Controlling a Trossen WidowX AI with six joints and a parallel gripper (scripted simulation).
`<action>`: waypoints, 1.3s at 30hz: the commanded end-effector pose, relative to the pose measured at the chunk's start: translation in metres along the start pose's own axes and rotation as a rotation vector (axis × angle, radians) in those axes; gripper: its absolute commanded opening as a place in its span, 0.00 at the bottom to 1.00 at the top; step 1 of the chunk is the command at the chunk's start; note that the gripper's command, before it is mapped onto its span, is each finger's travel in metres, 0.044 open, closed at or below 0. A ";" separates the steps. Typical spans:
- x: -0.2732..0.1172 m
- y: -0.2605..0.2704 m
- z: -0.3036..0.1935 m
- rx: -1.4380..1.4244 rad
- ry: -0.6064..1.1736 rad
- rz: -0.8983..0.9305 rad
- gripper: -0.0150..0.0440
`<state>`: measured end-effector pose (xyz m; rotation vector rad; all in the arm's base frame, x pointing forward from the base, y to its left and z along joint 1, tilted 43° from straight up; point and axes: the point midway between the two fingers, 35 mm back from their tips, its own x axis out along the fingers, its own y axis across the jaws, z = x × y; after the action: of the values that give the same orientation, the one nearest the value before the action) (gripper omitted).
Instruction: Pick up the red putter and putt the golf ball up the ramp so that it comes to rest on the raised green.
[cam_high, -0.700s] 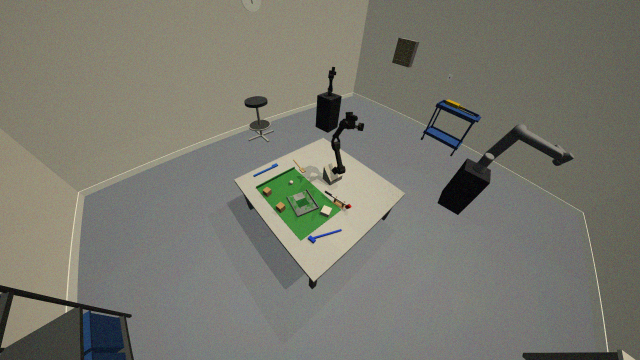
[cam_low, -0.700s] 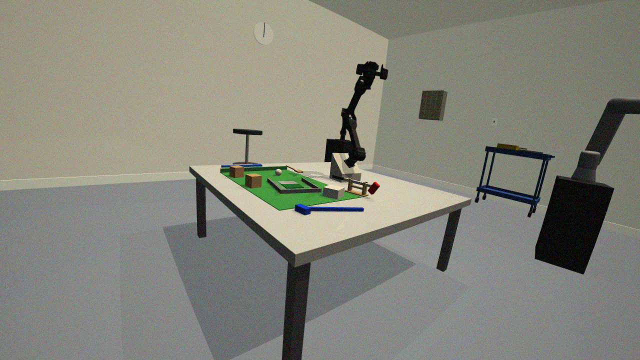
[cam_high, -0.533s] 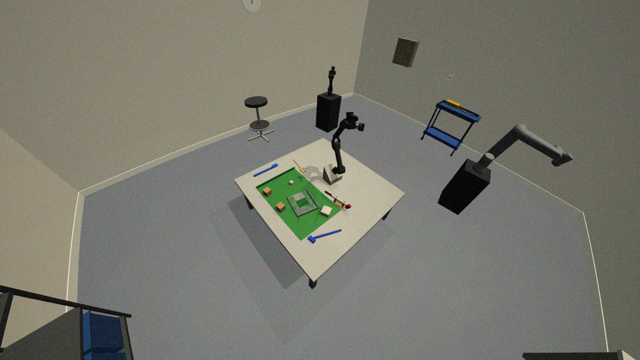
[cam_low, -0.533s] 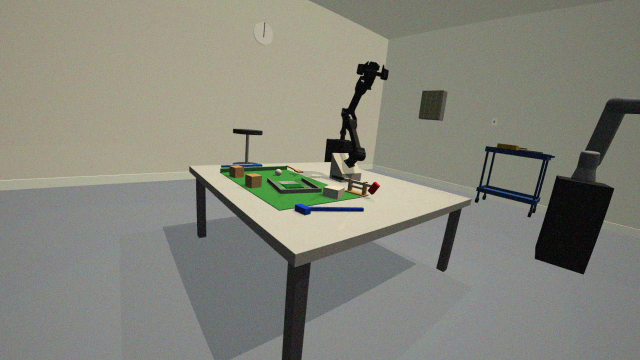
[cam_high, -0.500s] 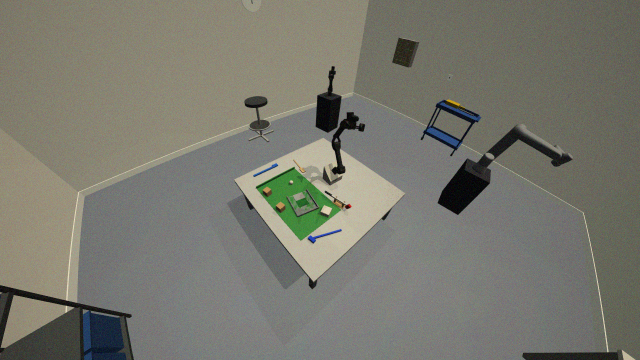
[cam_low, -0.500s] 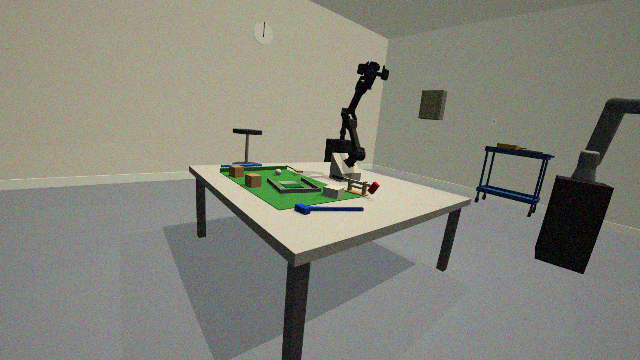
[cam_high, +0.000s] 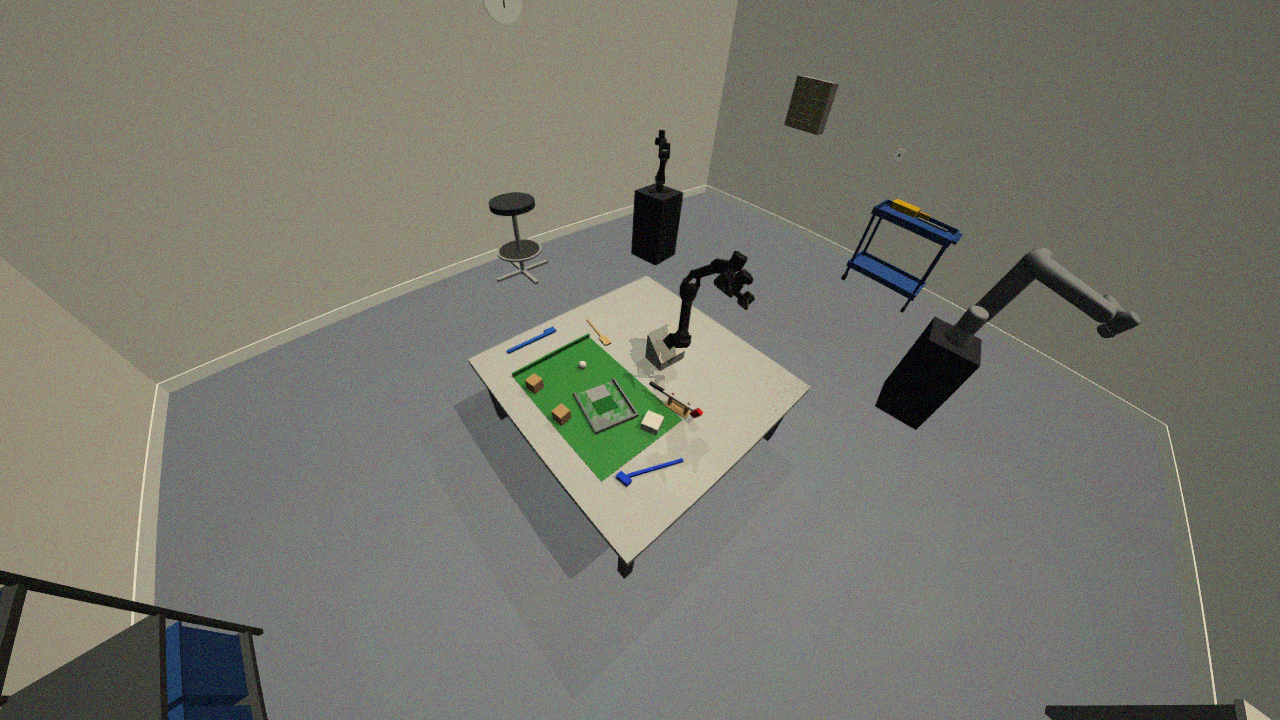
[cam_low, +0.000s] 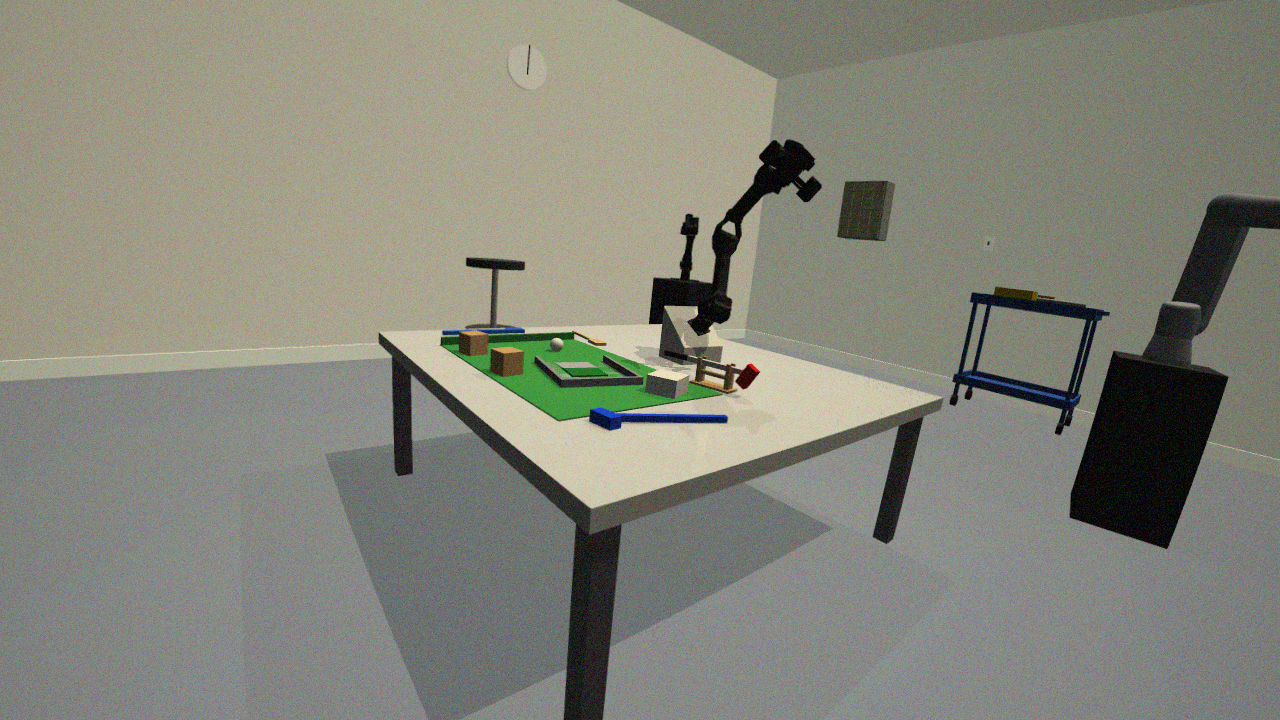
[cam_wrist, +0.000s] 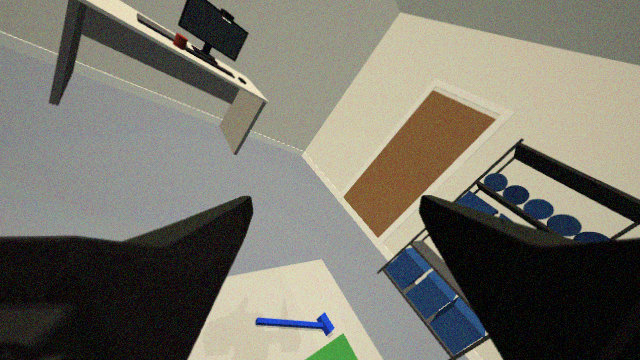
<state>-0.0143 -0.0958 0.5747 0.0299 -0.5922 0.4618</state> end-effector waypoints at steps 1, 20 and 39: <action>0.046 0.045 -0.036 -0.212 0.153 0.079 1.00; 0.148 0.115 -0.280 -0.759 0.794 0.606 1.00; 0.035 0.059 -0.519 -0.229 0.998 1.130 1.00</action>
<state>0.2684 0.0709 0.1997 -0.9389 0.4175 1.2924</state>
